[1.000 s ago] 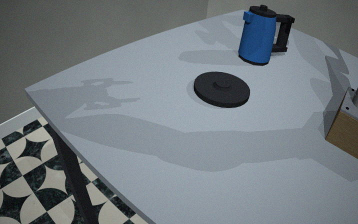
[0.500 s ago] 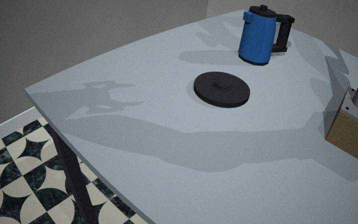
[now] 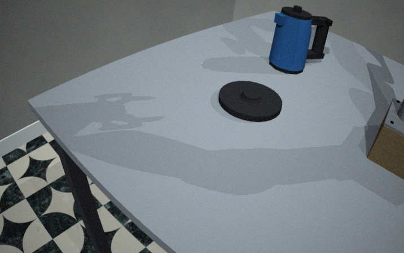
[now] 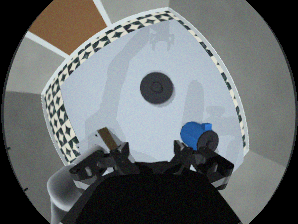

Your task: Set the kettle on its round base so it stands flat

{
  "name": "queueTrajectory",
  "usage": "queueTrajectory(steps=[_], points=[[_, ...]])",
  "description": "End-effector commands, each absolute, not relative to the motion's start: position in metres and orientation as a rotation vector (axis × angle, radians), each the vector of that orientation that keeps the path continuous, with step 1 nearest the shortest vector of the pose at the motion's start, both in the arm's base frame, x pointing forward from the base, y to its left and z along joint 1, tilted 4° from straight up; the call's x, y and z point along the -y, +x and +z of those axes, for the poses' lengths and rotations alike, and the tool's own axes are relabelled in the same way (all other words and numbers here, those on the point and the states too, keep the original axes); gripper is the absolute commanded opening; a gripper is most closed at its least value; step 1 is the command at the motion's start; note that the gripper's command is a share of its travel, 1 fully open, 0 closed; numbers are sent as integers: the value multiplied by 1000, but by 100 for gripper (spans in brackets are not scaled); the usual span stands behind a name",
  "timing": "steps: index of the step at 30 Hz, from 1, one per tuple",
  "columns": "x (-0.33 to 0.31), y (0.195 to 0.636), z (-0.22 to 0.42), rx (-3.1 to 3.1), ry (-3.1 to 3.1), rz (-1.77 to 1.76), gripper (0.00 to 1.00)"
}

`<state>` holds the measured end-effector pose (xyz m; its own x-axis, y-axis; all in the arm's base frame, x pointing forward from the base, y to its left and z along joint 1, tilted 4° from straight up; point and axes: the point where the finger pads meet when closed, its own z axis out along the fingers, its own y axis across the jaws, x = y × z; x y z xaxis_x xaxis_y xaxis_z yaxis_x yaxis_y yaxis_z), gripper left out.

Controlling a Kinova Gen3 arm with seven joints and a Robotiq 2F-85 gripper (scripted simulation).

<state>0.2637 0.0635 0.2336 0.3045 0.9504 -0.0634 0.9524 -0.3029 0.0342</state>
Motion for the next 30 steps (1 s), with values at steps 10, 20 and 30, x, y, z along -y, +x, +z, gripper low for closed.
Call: queueTrajectory(steps=[10, 20, 30], points=[[-64, 263, 234, -1817, 2482, -49, 80], [-62, 264, 234, -1817, 2482, -49, 80], [-42, 281, 235, -1817, 2482, -49, 80]])
